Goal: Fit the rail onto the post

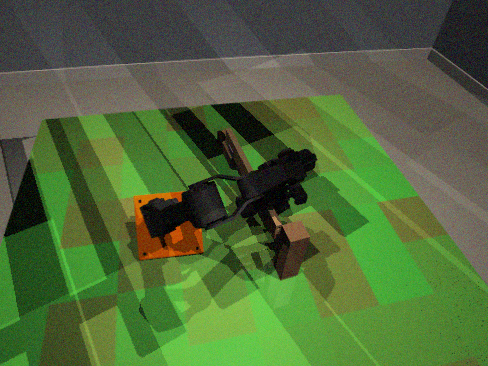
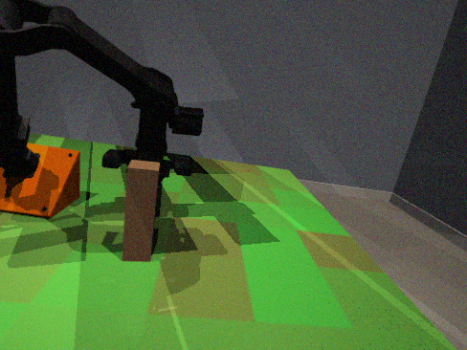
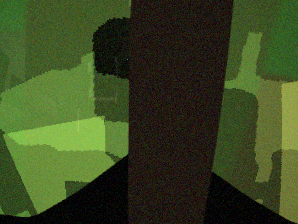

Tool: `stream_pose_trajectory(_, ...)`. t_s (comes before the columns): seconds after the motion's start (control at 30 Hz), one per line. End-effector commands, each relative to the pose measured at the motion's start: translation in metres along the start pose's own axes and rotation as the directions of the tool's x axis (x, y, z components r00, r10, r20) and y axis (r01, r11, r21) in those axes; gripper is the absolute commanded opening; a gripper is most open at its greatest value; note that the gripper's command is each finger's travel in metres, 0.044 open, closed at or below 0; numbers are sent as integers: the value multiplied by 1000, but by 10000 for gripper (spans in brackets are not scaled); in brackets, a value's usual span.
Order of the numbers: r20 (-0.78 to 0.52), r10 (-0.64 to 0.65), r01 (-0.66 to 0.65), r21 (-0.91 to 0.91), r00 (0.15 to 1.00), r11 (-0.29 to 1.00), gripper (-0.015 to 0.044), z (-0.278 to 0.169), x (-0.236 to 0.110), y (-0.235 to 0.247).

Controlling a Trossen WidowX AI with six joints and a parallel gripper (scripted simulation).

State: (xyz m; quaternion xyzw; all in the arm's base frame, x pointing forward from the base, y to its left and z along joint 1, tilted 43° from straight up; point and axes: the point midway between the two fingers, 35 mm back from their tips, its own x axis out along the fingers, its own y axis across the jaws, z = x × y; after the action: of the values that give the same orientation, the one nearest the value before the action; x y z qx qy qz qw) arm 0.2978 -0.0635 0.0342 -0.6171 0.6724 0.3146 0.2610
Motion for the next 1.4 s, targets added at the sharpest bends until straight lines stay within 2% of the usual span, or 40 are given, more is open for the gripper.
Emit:
stream_pose_trajectory(0.0, -1, -5, 5, 0, 1000, 1000, 0, -3, -1, 0)
stream_pose_trajectory(1.37, -2, -5, 5, 0, 1000, 1000, 0, -15, -2, 0)
